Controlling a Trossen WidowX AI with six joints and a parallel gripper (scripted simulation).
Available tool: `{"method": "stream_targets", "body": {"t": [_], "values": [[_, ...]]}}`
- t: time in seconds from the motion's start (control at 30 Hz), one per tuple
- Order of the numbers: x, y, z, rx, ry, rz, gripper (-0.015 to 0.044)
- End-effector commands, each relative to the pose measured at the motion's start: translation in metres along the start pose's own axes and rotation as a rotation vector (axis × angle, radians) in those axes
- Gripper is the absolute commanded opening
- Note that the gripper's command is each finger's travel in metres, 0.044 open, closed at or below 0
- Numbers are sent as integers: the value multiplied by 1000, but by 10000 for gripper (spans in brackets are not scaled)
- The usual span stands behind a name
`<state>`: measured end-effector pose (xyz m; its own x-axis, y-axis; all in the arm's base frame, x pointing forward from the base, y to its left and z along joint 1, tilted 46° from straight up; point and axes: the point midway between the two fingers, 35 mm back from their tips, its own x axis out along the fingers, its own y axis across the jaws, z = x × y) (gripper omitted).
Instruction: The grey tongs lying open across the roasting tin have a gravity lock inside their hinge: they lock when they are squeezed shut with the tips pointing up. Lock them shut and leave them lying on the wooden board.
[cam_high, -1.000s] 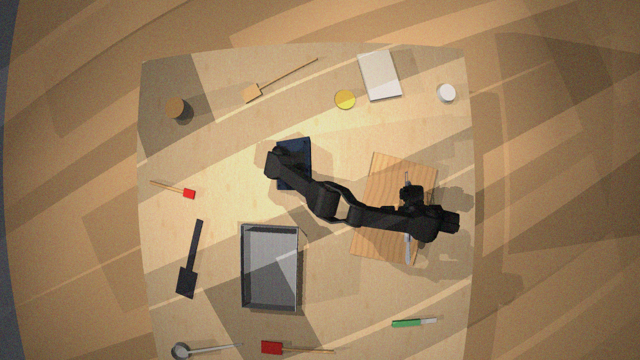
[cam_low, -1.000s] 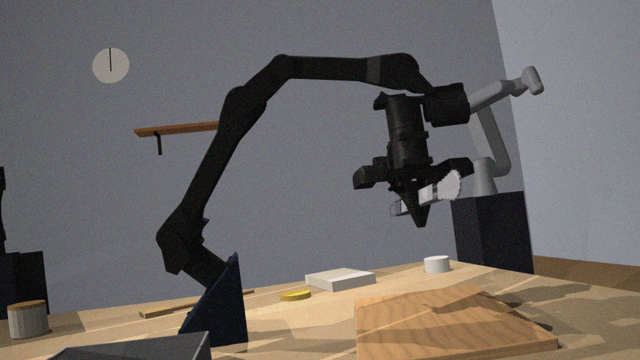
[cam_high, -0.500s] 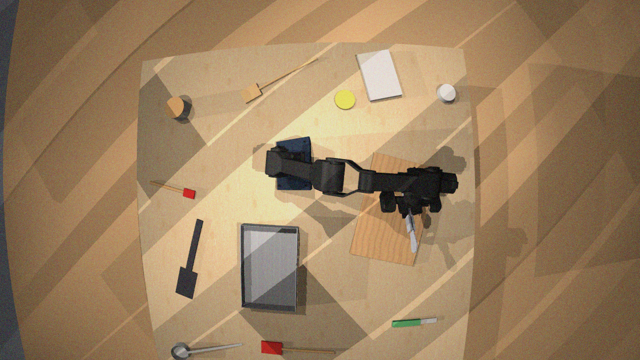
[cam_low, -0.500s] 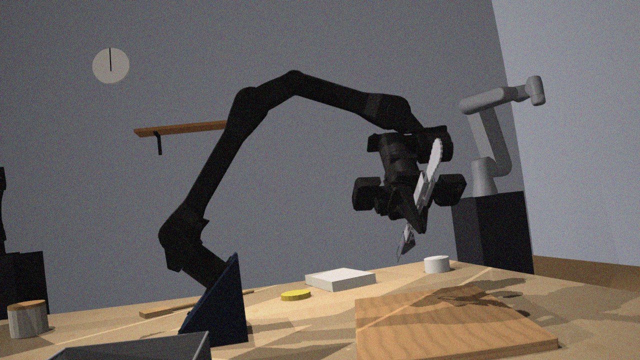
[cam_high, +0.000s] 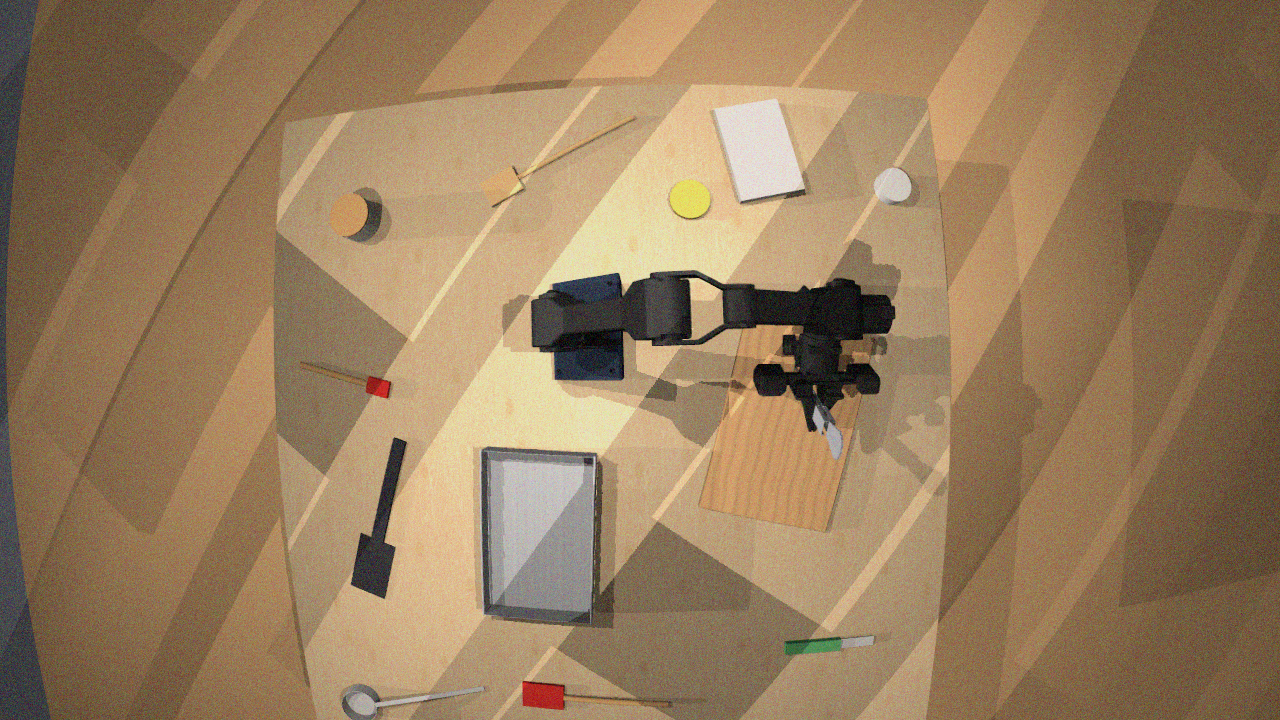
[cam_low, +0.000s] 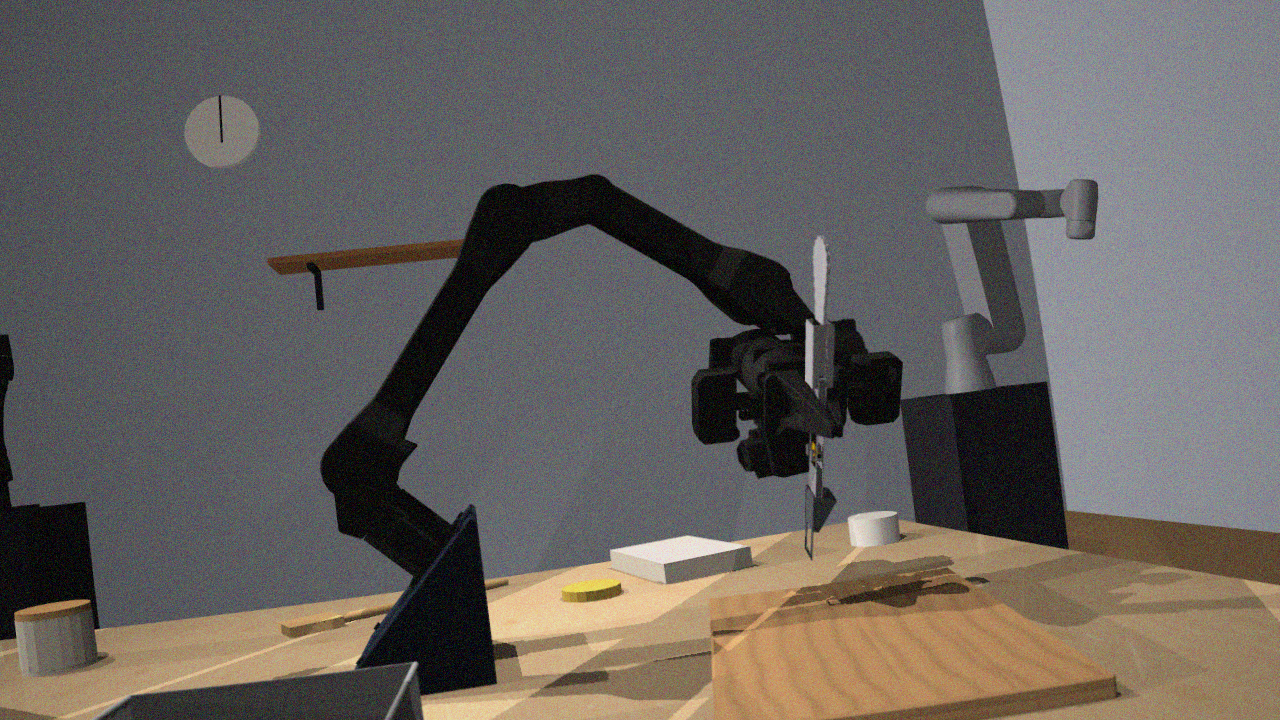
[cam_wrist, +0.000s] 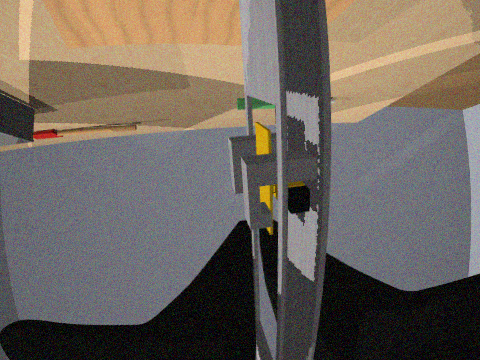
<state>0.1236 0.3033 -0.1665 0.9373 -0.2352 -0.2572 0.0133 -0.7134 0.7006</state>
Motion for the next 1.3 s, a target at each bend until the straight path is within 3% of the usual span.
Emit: {"method": "stream_targets", "body": {"t": [0.0,1.13,1.27], "values": [[-1,0,-3,13,41,-8,-150],[-1,0,-3,13,41,-8,-150],[3,-1,-2,8,-26,8,-150]]}}
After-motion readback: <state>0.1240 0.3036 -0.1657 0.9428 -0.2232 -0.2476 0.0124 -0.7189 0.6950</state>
